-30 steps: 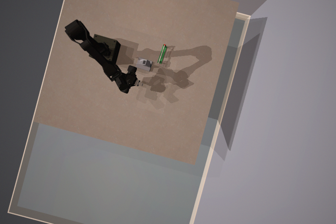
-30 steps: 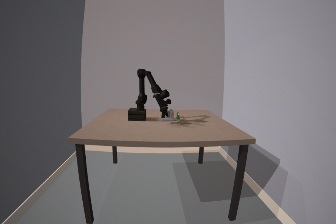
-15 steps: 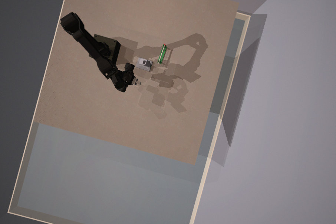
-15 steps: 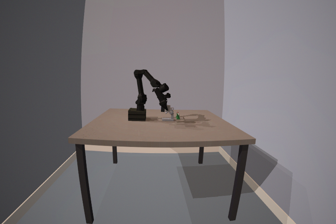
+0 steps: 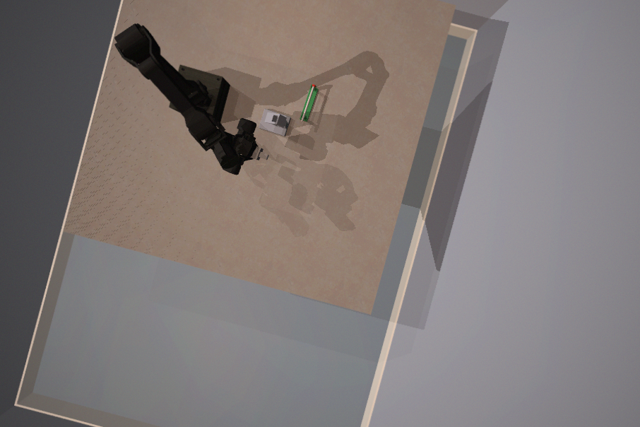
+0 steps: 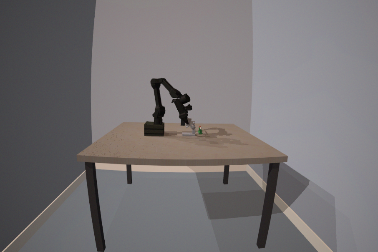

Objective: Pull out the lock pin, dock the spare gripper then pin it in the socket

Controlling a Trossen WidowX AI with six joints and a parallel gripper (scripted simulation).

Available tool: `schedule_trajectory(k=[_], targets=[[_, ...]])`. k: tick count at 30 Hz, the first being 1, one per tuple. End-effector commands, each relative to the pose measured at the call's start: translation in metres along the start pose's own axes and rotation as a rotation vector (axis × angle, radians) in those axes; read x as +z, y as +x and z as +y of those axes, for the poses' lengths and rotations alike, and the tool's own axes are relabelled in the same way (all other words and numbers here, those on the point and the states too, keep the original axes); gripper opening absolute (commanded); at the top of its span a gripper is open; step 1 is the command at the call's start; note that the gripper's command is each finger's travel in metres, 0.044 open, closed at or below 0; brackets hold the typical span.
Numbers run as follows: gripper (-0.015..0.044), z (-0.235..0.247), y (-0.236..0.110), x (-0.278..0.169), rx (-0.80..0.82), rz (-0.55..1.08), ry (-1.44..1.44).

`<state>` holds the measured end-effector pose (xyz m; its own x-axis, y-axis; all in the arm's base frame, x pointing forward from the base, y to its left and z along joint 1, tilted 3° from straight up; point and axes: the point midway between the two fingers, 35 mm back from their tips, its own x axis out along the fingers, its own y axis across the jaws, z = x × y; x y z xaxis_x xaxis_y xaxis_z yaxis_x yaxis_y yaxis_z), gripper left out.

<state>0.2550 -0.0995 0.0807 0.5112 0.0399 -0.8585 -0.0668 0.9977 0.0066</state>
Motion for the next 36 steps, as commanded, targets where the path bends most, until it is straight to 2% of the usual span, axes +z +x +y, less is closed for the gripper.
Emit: schedule_trajectory(k=[1,18,36], targets=[[0.0000,0.007,0.001,0.005,0.023,0.031,0.007],[0.0000,0.055,0.000,0.009,0.112,0.286,0.037],[0.0000,0.102,-0.013,0.008,0.115,0.548,0.020]])
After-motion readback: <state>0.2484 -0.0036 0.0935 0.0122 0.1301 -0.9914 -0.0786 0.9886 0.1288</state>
